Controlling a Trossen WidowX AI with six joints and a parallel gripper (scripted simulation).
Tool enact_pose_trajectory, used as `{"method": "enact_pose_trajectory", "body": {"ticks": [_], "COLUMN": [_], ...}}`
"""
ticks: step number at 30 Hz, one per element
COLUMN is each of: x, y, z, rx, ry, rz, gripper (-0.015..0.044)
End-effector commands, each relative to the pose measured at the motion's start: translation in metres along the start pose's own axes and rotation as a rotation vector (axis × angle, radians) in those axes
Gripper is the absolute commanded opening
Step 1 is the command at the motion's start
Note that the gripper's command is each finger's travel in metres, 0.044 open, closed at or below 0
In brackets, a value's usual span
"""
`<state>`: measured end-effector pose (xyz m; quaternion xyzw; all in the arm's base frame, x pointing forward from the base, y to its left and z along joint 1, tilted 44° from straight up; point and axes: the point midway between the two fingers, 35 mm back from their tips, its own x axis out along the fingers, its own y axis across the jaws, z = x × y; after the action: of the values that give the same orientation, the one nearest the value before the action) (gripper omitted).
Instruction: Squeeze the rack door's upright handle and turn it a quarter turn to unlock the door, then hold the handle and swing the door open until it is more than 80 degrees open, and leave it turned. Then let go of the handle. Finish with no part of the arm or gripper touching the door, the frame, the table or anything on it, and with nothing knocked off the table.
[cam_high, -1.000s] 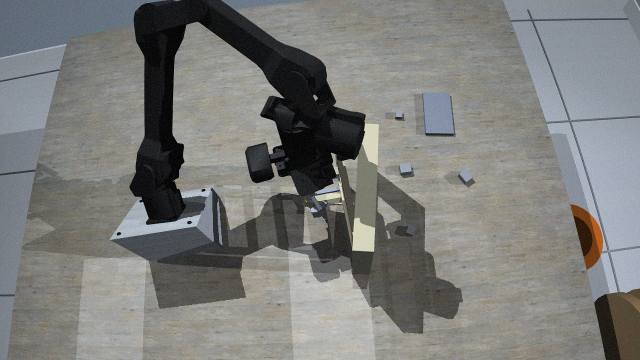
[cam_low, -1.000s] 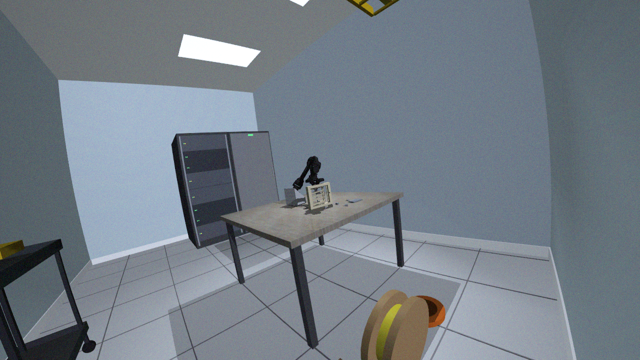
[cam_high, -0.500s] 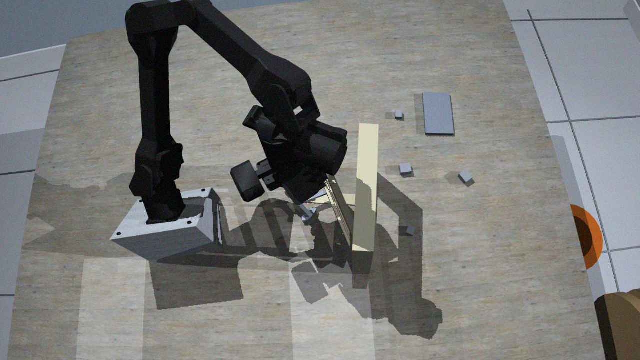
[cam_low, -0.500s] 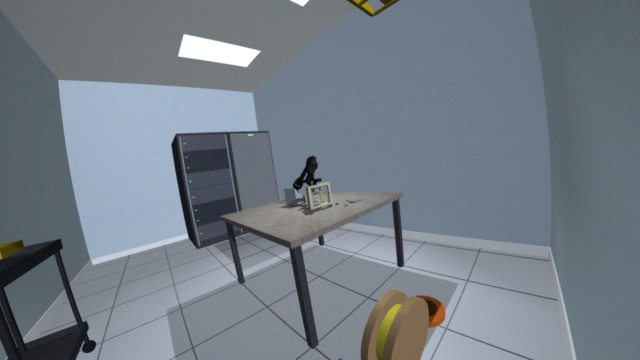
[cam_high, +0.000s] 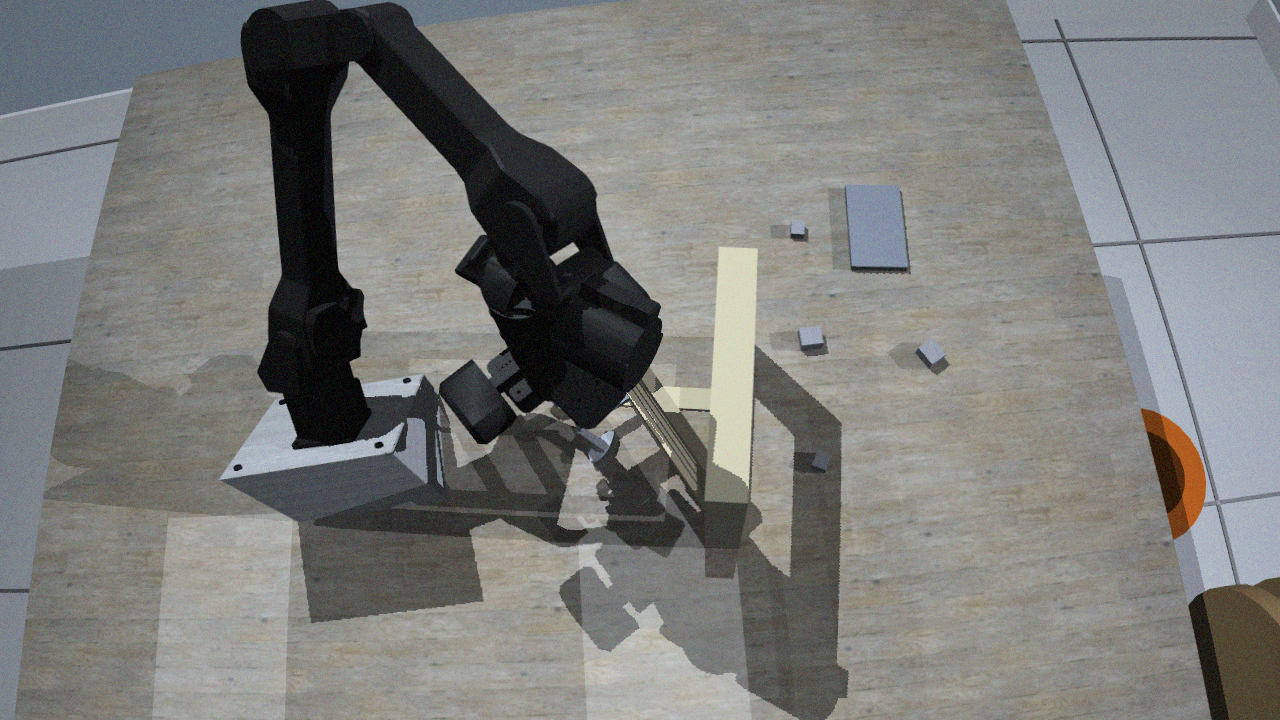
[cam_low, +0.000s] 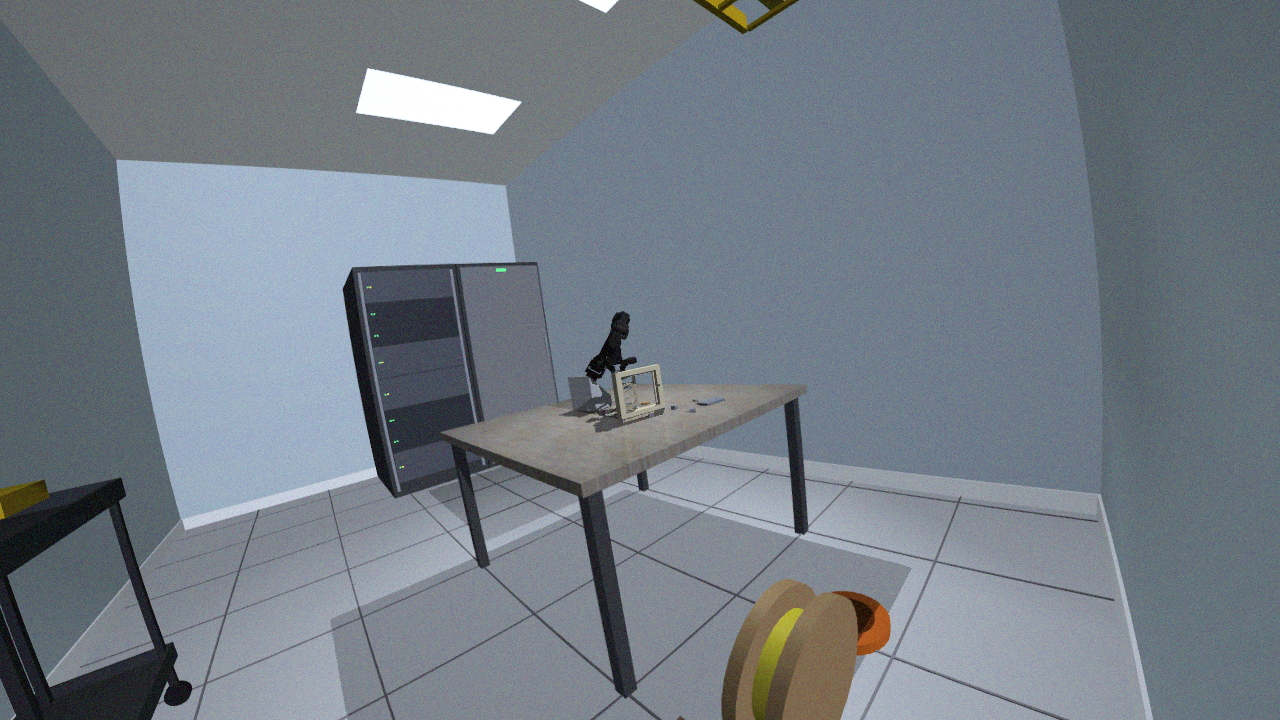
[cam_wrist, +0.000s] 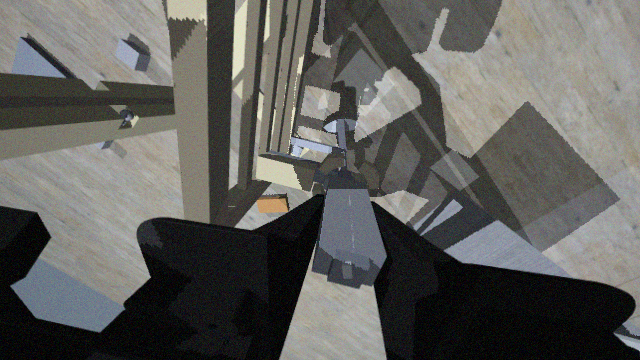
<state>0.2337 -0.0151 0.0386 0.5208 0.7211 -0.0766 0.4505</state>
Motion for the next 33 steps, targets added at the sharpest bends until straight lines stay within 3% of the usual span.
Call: {"method": "enact_pose_trajectory", "body": {"ticks": [1,33], "x": [0.000,0.000], "y": [-0.007,-0.068], "z": [0.003,0.035], "rx": [-0.088,-0.523], "ry": [-0.005,-0.008], "rz": [0.005,0.001], "gripper": [0.0016,0.0016]}}
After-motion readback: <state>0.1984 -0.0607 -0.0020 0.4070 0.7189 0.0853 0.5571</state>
